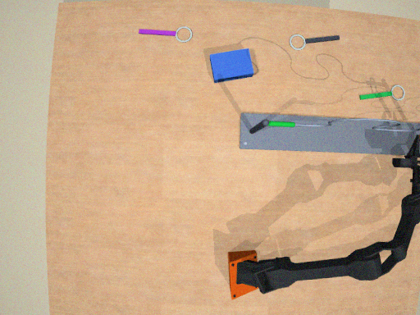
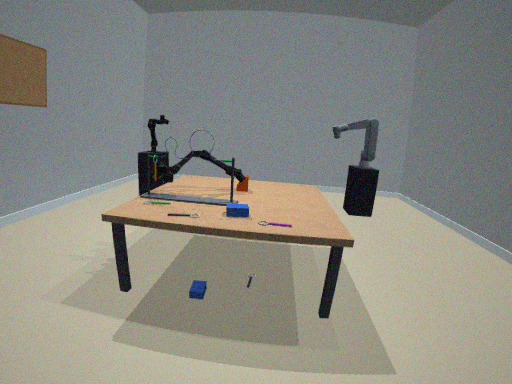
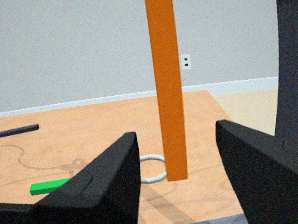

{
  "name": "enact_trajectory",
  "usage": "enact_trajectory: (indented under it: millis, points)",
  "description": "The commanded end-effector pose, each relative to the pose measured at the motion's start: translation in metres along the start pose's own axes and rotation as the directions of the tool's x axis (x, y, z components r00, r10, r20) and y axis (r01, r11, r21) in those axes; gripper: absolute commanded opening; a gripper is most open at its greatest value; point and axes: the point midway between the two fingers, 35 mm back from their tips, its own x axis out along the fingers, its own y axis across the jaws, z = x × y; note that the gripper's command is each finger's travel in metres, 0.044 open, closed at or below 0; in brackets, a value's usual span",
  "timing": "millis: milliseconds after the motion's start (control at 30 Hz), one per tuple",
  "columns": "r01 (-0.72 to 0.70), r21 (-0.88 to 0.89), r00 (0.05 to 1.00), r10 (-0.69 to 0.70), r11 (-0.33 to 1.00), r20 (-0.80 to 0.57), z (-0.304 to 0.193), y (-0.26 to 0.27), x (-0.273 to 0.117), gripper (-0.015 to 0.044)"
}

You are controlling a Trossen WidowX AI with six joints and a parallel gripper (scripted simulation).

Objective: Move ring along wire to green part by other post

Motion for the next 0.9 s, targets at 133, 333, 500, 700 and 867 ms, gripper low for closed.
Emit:
enact_trajectory:
  millis: [133,333,500,700,867]
  points:
    - [0.001,0.001,1.000,-0.001,1.000,-0.005,-0.004,0.001,0.014,0.0160]
    - [0.001,0.001,1.000,-0.001,1.000,-0.005,-0.003,0.002,0.023,0.0160]
    - [0.001,0.001,1.000,-0.001,1.000,-0.005,-0.003,0.002,0.023,0.0160]
    - [0.001,0.001,1.000,-0.001,1.000,-0.005,-0.003,0.002,0.023,0.0160]
    - [0.001,0.001,1.000,-0.001,1.000,-0.005,-0.003,0.002,0.023,0.0160]
